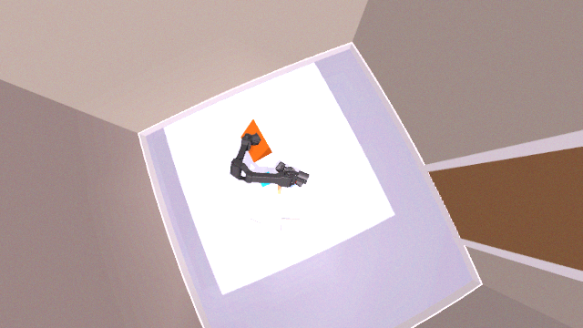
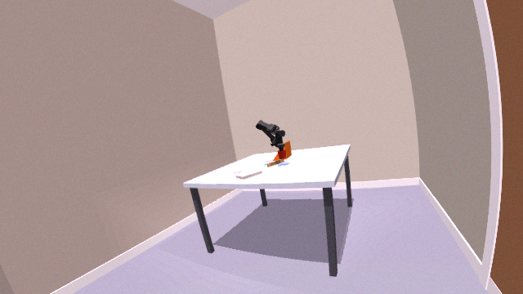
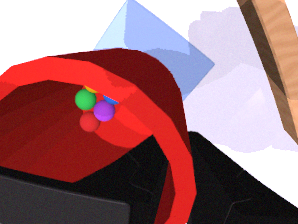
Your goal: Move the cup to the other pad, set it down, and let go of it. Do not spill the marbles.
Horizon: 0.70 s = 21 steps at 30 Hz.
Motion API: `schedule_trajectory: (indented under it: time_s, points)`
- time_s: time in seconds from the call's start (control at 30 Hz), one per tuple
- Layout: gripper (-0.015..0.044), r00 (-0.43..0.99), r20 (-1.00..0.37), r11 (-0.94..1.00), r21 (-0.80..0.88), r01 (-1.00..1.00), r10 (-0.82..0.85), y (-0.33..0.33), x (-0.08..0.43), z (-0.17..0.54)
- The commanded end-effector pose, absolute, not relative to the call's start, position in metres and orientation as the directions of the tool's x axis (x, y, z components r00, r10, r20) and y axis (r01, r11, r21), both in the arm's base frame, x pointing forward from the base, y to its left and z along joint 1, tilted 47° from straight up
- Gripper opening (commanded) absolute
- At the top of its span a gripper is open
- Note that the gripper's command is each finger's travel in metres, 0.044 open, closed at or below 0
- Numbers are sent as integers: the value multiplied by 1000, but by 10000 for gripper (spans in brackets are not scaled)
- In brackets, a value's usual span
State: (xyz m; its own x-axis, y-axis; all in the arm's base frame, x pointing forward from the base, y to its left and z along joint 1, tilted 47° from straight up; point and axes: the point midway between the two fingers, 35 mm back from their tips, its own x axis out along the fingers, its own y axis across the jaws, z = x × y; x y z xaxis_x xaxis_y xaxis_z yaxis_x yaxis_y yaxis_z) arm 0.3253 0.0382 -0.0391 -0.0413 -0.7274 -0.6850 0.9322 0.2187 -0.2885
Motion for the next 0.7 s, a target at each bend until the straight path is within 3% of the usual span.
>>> schedule_trajectory:
  time_s: [0.0, 0.67]
  points:
    - [0, -42, -685, 219, -289, 932, -728, 38, 325, -39]
    - [0, -44, -685, 215, -288, 933, -727, 23, 311, -20]
